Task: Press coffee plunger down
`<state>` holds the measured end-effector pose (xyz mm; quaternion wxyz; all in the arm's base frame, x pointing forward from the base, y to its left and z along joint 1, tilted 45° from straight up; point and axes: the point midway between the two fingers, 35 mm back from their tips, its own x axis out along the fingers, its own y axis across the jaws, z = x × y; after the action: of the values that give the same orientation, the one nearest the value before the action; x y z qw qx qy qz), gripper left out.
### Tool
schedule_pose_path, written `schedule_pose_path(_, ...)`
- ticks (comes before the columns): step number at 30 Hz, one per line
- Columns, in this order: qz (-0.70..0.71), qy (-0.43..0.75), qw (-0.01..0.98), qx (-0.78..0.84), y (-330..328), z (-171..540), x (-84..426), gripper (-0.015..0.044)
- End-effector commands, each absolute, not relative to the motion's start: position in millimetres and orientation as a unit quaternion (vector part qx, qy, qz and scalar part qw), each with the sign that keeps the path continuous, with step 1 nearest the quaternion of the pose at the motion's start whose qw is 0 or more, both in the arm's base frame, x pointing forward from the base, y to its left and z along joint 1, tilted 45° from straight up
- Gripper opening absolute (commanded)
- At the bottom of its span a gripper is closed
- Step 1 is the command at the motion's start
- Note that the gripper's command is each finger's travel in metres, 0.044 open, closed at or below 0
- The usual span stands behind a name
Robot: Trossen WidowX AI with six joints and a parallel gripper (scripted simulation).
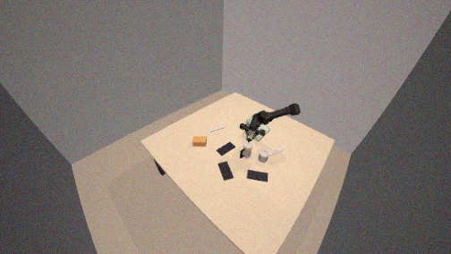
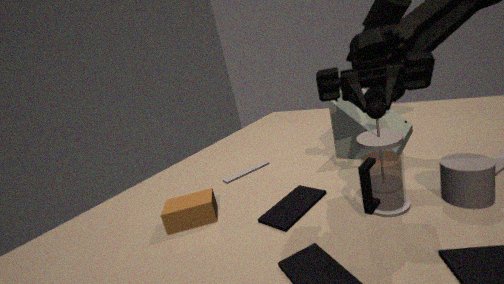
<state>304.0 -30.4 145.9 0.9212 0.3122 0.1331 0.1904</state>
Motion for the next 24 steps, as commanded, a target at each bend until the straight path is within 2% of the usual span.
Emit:
schedule_pose_path(1, 0.193, 0.151, 0.913, 0.327, -18.1, 130.0, 303.1, 0.0122)
schedule_pose_path(24, 0.195, 0.149, 0.912, 0.328, -14.7, 129.9, 311.0, 0.0122)
